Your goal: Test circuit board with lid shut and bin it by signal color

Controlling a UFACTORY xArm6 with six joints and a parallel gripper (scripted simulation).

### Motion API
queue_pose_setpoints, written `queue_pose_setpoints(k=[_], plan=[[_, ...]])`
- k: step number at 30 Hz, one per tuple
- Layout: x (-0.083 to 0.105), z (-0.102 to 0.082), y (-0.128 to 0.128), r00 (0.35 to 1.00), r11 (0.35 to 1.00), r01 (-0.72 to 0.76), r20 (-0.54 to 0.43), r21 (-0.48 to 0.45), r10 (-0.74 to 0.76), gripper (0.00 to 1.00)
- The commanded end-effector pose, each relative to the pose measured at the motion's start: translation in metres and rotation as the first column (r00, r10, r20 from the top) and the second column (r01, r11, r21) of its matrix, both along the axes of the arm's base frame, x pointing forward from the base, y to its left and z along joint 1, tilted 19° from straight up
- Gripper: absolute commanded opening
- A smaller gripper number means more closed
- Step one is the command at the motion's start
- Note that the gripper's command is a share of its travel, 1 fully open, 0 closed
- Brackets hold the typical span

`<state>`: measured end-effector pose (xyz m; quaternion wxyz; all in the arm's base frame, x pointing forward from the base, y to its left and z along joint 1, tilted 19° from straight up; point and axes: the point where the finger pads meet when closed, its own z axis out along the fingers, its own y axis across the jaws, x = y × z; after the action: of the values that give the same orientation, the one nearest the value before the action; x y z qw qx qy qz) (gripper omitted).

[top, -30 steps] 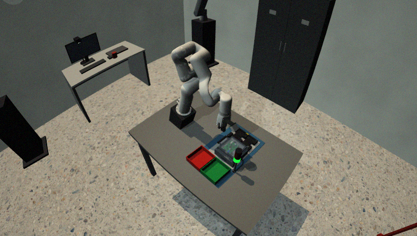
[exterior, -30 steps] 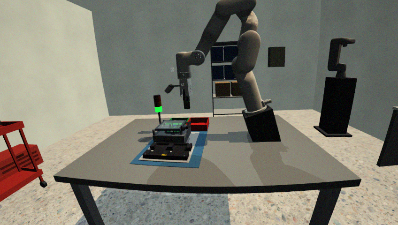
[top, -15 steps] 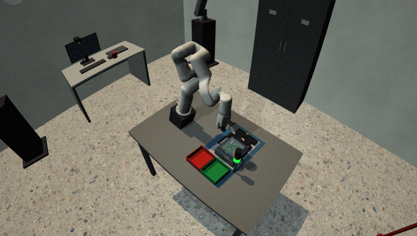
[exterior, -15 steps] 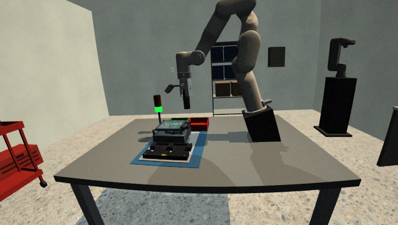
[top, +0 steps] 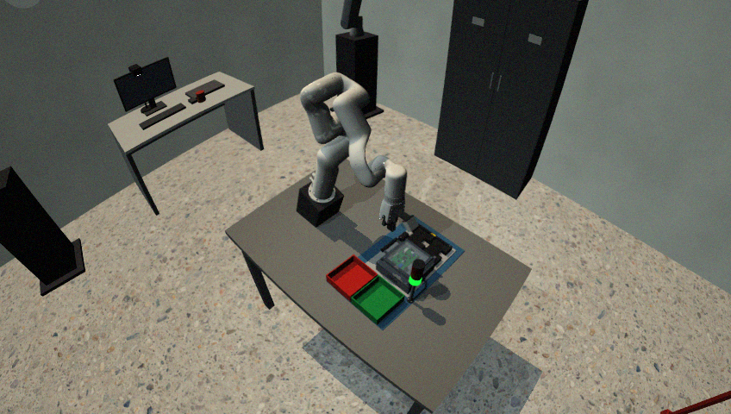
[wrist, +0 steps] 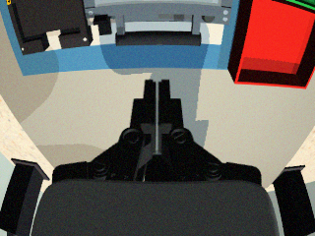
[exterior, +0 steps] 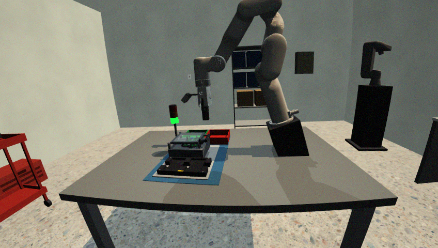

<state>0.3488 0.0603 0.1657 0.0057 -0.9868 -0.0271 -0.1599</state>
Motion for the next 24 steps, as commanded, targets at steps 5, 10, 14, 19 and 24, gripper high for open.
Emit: queue_pose_setpoints(k=[5,10,14,19,24], plan=[[0.001,0.001,0.000,1.000,1.000,0.000,0.003,0.001,0.000,0.00],[0.001,0.001,0.003,1.000,1.000,0.000,0.003,0.001,0.000,0.00],[0.000,0.001,0.013,1.000,1.000,0.000,0.003,0.001,0.000,0.00],[-0.001,0.001,0.025,1.000,1.000,0.000,0.003,0.001,0.000,0.00],[-0.002,0.001,0.046,1.000,1.000,0.000,0.003,0.001,0.000,0.00]])
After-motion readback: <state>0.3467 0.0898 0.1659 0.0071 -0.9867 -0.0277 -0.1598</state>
